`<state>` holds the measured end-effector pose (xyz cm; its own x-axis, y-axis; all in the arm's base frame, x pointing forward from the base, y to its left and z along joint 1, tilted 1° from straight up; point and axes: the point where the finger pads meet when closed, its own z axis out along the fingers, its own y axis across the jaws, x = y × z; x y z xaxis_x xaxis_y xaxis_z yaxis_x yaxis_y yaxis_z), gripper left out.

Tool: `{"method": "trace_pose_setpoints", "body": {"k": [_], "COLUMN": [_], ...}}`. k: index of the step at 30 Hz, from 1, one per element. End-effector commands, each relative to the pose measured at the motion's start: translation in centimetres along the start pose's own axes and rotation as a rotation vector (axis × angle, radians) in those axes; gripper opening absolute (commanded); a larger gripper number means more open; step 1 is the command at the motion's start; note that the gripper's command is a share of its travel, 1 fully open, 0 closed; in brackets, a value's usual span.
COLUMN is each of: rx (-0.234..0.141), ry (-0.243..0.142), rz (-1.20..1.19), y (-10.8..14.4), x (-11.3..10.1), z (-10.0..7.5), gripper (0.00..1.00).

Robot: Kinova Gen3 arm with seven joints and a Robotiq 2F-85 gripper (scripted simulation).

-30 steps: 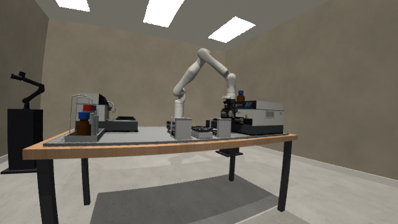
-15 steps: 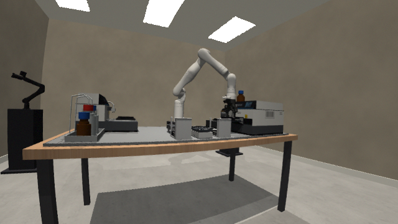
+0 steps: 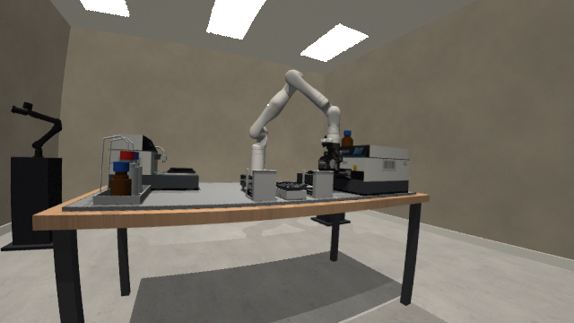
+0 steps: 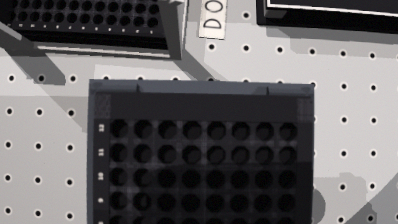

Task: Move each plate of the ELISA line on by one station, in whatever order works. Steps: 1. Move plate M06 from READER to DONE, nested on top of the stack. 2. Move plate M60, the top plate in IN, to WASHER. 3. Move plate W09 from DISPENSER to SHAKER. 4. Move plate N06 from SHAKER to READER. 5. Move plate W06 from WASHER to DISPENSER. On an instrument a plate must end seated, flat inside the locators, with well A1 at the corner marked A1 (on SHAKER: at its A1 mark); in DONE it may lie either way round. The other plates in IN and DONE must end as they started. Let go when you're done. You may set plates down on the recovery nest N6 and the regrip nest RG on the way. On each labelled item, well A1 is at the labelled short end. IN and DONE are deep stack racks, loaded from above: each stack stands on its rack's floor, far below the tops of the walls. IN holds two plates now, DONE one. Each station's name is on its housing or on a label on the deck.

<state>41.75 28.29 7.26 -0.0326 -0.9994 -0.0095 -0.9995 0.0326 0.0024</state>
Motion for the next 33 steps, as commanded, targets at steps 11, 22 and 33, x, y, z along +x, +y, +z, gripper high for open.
{"method": "trace_pose_setpoints", "body": {"k": [11,22,33], "rx": [0.001,0.001,0.001], "ry": [-0.001,-0.001,-0.001], "rz": [0.000,0.000,0.000], "y": [-0.04,-0.04,-0.05], "x": [-0.03,-0.03,-0.03], "z": [0.14,0.44,0.81], "gripper": [0.94,0.94,0.94]}}
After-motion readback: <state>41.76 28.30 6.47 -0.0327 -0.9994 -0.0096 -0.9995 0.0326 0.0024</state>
